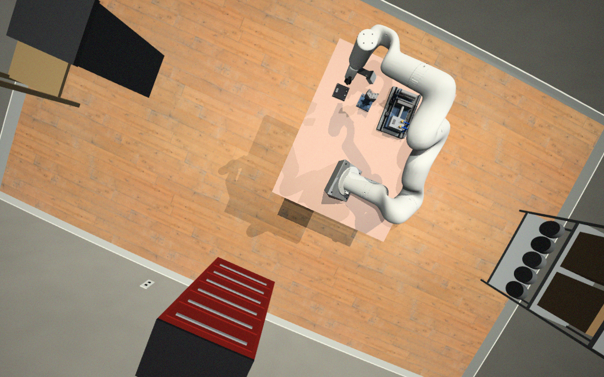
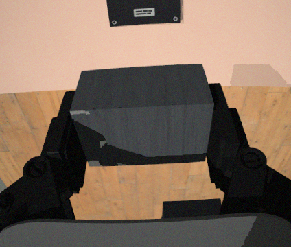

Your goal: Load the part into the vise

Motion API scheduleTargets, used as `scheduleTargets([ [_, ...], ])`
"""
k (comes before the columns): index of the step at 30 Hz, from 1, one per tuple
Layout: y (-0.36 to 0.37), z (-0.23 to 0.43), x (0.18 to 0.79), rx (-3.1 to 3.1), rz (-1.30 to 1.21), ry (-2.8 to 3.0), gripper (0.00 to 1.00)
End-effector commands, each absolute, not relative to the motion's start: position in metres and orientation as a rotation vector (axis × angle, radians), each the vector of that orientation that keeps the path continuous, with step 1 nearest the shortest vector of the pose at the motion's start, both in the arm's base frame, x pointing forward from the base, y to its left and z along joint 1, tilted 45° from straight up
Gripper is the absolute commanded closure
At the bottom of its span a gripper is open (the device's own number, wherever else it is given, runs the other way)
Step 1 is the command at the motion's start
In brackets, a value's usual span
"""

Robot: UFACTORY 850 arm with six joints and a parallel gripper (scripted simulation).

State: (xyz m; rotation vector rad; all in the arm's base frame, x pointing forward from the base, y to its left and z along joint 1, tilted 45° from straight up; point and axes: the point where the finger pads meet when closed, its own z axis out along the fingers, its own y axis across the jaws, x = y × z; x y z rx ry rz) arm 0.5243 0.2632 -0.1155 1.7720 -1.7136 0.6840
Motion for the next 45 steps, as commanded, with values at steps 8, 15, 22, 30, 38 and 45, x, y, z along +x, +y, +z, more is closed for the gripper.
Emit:
scheduleTargets([
  [8, 0.2646, -0.1143, 0.525, 1.774, 0.685, -1.715, 1.0],
  [15, 0.2646, -0.1143, 0.525, 1.774, 0.685, -1.715, 1.0],
  [22, 0.2648, -0.1145, 0.5248, 1.773, 0.684, -1.716, 1.0],
  [30, 0.2654, -0.115, 0.5242, 1.773, 0.679, -1.722, 1.0],
  [38, 0.2673, -0.1167, 0.5221, 1.77, 0.663, -1.739, 1.0],
  [45, 0.2695, -0.1185, 0.52, 1.766, 0.645, -1.758, 1.0],
])
